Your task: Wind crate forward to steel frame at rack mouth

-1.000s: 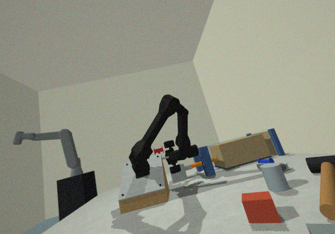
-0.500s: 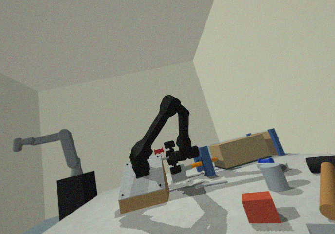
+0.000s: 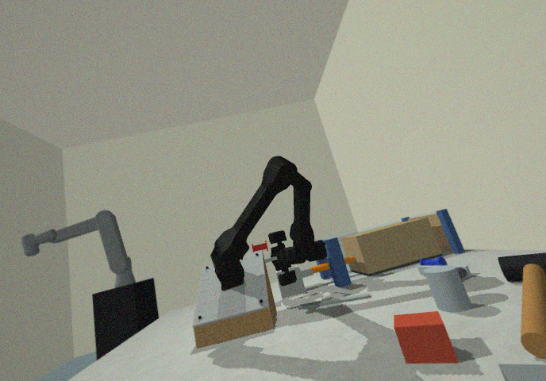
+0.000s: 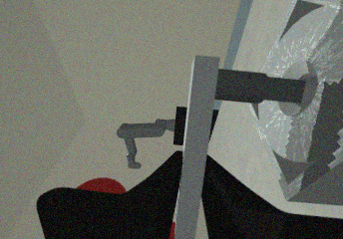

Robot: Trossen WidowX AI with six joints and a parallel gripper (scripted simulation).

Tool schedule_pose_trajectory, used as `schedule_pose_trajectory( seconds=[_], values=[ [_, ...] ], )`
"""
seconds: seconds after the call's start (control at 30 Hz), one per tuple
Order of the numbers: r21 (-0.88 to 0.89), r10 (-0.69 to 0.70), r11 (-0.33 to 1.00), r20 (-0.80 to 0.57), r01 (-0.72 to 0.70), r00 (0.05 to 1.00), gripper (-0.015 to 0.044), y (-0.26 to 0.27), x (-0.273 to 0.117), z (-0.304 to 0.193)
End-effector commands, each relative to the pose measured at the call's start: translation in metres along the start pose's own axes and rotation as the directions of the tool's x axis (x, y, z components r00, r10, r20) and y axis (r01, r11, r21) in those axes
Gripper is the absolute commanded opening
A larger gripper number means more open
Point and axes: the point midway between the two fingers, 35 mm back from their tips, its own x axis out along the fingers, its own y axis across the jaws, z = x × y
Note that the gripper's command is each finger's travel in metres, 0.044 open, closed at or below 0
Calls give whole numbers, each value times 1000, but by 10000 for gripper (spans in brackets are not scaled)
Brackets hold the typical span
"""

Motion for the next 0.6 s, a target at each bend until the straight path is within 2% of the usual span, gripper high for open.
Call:
schedule_pose_trajectory(
  seconds=[0.0, 0.57],
  values=[
    [-9, 7, 1000, 1, -7, 1000, 0, 0, 0, 2],
    [0, 0, 1000, -3, 0, 1000, 0, -7, 0, 2]
  ],
)
